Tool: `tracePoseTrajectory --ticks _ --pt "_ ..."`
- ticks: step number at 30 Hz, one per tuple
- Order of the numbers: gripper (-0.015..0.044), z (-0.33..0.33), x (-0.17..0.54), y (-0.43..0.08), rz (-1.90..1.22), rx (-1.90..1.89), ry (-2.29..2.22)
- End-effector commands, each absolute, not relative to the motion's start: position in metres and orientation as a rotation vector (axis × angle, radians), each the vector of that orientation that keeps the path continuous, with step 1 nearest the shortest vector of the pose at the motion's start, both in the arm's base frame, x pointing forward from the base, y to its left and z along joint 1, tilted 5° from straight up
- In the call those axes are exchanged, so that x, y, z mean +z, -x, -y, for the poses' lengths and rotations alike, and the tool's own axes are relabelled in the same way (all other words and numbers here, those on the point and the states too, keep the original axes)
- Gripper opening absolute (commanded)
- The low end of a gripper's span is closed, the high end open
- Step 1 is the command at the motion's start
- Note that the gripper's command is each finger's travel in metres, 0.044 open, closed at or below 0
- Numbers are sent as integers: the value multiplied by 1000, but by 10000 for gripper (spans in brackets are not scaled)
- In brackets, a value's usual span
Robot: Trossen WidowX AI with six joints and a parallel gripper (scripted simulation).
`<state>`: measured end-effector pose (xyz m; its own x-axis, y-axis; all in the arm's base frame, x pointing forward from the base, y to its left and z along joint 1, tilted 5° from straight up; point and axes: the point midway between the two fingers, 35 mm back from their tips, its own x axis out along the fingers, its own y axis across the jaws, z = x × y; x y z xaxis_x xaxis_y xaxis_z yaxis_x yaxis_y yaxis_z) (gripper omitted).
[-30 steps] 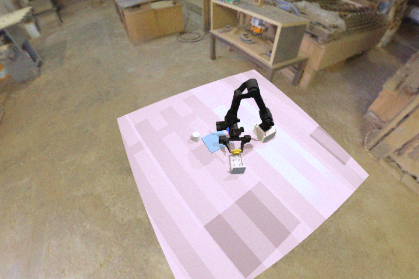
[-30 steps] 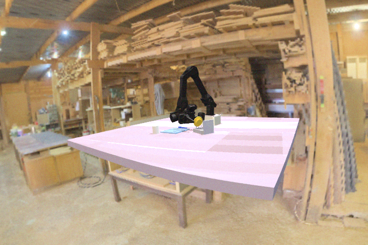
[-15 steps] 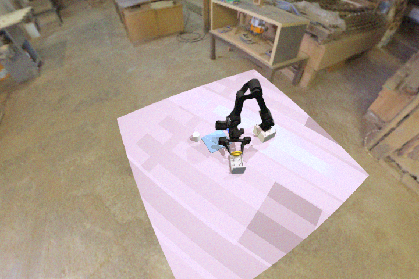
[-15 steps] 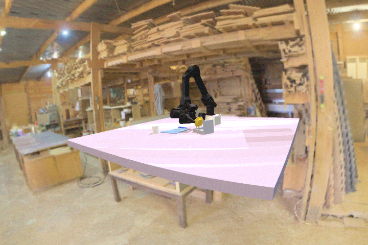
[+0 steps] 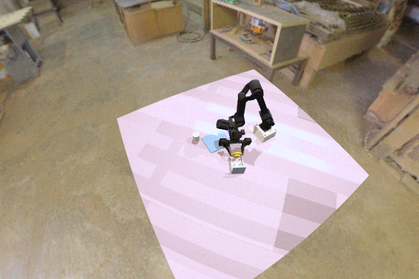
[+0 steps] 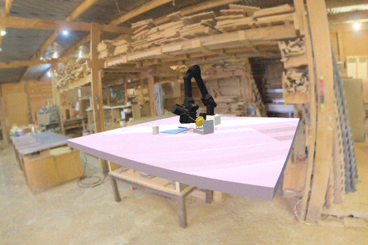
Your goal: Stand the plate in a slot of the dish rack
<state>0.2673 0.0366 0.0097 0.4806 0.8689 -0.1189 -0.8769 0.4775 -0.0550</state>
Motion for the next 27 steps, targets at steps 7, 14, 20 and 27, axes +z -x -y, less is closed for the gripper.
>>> tracePoseTrajectory --ticks 7,14,20,27 --pt "0 -42 -5 -265 -77 1068 114" --pt "0 -41 -2 -267 -68 1068 125" --pt "0 -40 -1 -268 -66 1068 128" --pt "79 -41 -2 -268 -65 1068 129"
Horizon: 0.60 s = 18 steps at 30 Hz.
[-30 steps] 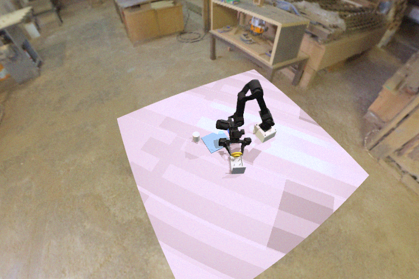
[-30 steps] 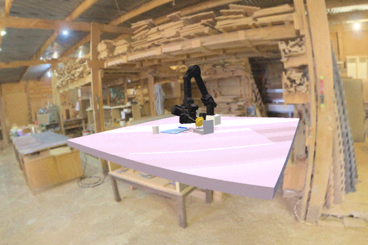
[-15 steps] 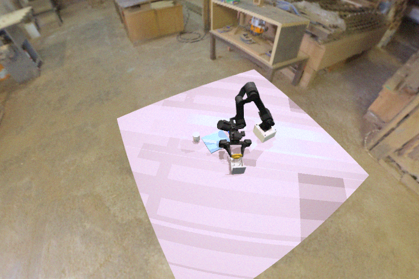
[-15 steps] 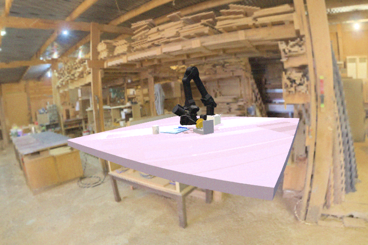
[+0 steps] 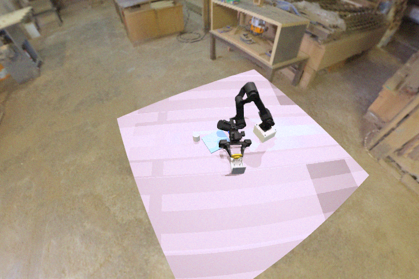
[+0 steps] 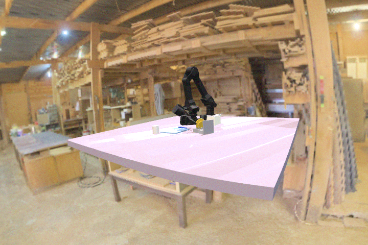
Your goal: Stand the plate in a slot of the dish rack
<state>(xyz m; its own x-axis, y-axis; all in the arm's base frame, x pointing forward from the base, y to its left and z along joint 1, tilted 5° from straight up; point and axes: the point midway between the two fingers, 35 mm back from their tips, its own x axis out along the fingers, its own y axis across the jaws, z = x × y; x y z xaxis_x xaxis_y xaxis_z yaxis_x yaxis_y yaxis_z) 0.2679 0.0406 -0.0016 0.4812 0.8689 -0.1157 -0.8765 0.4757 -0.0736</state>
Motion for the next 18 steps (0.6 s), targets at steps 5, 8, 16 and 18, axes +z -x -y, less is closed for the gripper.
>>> tracePoseTrajectory --ticks 5,8,16,18 --pt "210 -41 -2 -268 -65 1068 129" --pt "289 -41 -2 -268 -65 1068 129" --pt "400 -41 -2 -268 -65 1068 129" --pt "400 -41 -2 -268 -65 1068 129"
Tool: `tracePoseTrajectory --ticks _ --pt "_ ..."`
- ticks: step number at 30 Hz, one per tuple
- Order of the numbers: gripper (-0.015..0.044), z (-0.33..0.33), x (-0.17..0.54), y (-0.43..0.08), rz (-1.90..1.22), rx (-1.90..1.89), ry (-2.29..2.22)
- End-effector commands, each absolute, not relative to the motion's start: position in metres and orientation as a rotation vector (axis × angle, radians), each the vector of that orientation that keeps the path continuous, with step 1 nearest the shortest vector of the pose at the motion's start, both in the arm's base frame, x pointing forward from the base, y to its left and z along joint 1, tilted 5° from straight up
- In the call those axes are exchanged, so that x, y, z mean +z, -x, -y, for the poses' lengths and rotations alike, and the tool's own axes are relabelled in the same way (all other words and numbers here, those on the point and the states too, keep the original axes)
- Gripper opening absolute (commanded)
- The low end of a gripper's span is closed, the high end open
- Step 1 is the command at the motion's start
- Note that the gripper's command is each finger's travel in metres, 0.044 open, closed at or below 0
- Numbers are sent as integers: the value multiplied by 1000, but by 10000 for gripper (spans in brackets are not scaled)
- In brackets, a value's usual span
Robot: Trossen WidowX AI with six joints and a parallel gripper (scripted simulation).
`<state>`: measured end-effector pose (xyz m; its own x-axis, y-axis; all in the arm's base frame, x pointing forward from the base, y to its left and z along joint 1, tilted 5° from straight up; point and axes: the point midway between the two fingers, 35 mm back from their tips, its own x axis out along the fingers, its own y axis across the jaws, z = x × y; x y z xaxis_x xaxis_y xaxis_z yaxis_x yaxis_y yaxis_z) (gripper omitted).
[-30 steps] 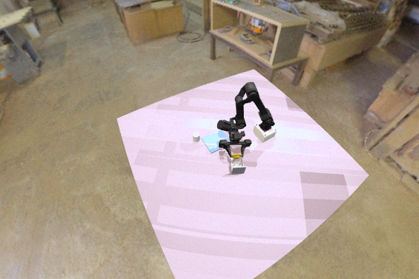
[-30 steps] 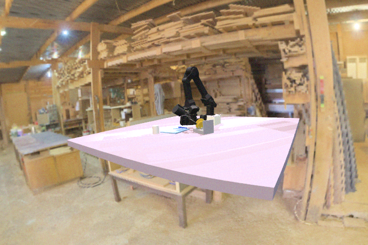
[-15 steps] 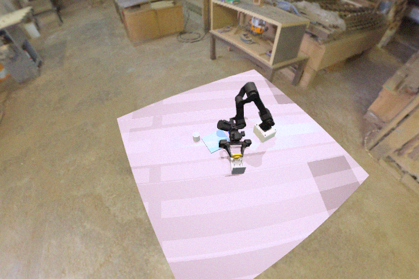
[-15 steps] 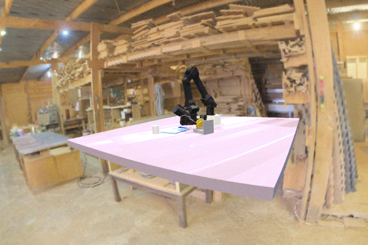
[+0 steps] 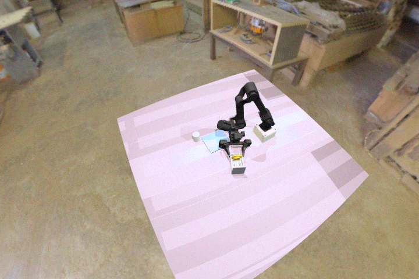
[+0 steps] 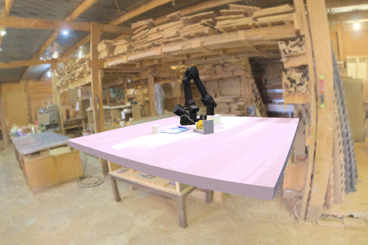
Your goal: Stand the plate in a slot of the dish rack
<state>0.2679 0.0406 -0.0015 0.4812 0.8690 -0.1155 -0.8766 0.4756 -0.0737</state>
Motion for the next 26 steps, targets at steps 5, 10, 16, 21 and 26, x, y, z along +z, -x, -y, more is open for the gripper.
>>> tracePoseTrajectory --ticks 5,10,16,21,26 --pt "400 -39 3 -269 -67 1067 124" --pt "400 -33 43 -275 -77 1059 91" --pt "400 -29 98 -272 -88 1049 49" --pt "400 -29 110 -270 -91 1047 39" --pt "400 -29 110 -271 -91 1047 39"
